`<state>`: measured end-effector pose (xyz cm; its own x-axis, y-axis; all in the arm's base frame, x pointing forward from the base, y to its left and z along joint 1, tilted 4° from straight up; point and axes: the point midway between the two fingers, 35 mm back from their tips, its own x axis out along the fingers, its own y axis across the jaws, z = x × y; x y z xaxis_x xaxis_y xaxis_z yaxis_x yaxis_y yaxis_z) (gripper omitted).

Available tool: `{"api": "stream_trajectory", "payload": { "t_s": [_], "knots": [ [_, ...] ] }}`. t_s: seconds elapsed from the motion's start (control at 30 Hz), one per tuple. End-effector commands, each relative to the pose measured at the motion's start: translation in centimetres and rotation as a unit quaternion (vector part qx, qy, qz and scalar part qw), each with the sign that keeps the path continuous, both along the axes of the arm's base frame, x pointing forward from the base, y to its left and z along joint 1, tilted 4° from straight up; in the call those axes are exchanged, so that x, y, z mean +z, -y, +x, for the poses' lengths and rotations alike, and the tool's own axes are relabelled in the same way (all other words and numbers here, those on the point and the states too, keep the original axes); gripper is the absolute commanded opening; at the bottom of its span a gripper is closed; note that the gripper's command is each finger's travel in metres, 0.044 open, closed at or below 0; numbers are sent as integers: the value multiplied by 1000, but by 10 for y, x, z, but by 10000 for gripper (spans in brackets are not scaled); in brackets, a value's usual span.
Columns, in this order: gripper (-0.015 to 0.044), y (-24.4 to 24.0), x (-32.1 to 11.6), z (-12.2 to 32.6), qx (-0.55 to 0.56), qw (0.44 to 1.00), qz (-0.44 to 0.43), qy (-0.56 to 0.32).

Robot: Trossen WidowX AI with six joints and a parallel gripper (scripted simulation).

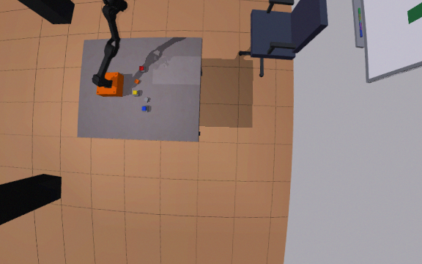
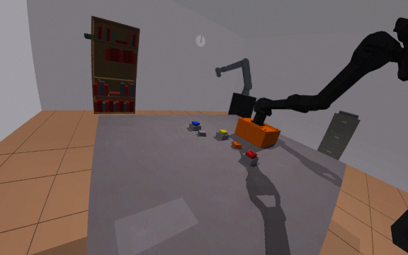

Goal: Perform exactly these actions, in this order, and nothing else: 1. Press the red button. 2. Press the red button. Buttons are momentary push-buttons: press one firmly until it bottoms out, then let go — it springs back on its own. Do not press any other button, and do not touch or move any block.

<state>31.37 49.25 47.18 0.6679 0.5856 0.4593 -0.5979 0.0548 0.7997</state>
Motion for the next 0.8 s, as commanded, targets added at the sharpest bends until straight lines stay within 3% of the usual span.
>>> {"api": "stream_trajectory", "payload": {
  "t_s": [0.0, 0.1, 0.37, 0.77],
  "knots": [
    [400, 3, 5, -2, 3, 1000, 8, 1],
    [400, 28, 60, -47, 58, 992, 109, 12],
    [400, 55, 120, -124, 159, 961, 227, 14],
    [400, 164, 212, -250, 366, 820, 440, -6]
  ]
}}
